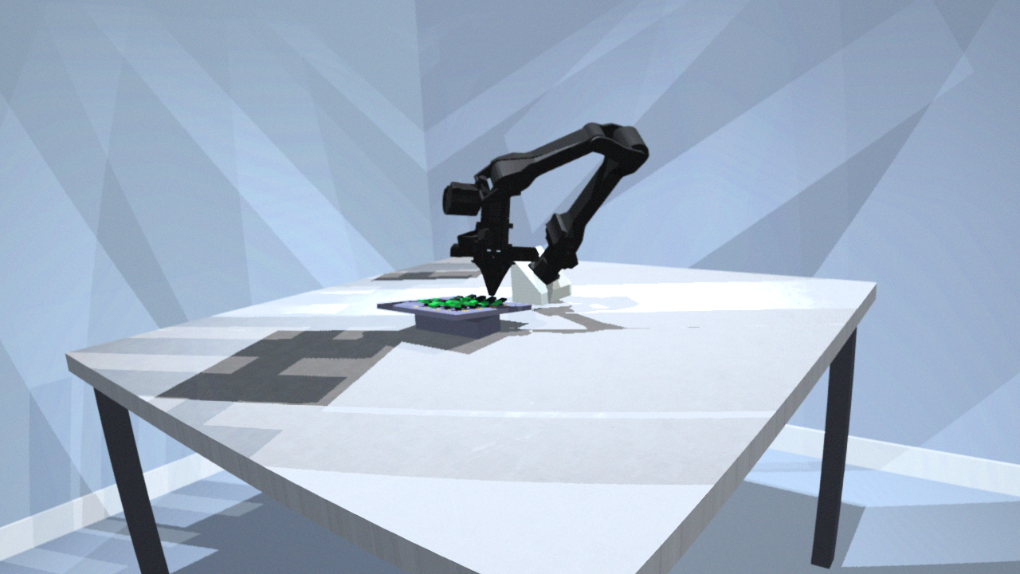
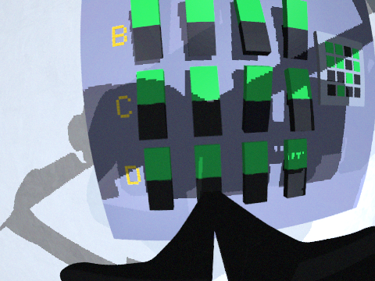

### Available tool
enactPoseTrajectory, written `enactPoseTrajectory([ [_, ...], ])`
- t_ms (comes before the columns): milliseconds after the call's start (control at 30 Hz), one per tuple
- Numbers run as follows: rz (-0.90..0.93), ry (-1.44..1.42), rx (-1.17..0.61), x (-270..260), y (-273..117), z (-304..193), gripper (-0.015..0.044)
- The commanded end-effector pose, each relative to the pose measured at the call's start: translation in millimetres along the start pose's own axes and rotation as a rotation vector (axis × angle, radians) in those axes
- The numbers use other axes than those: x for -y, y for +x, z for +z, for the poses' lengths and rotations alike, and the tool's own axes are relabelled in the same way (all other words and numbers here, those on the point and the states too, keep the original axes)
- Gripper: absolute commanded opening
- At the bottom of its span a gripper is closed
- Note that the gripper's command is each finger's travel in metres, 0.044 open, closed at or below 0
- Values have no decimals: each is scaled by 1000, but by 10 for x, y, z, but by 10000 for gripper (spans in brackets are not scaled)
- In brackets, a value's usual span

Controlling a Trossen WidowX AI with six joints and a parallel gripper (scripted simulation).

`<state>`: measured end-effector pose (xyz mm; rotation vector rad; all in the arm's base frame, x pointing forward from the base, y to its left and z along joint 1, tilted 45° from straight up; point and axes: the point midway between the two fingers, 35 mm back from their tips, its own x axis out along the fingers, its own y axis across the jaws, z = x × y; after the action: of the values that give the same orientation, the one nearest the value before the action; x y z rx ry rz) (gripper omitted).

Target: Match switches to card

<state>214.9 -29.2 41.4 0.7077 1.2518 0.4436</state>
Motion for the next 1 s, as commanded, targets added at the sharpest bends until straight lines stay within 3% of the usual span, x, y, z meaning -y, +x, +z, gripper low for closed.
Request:
enactPoseTrajectory([
  [0, 5, 3, 2, -4, 6, 1, 0],
  [967, 5, 3, 2, -5, 39, 1, 0],
])
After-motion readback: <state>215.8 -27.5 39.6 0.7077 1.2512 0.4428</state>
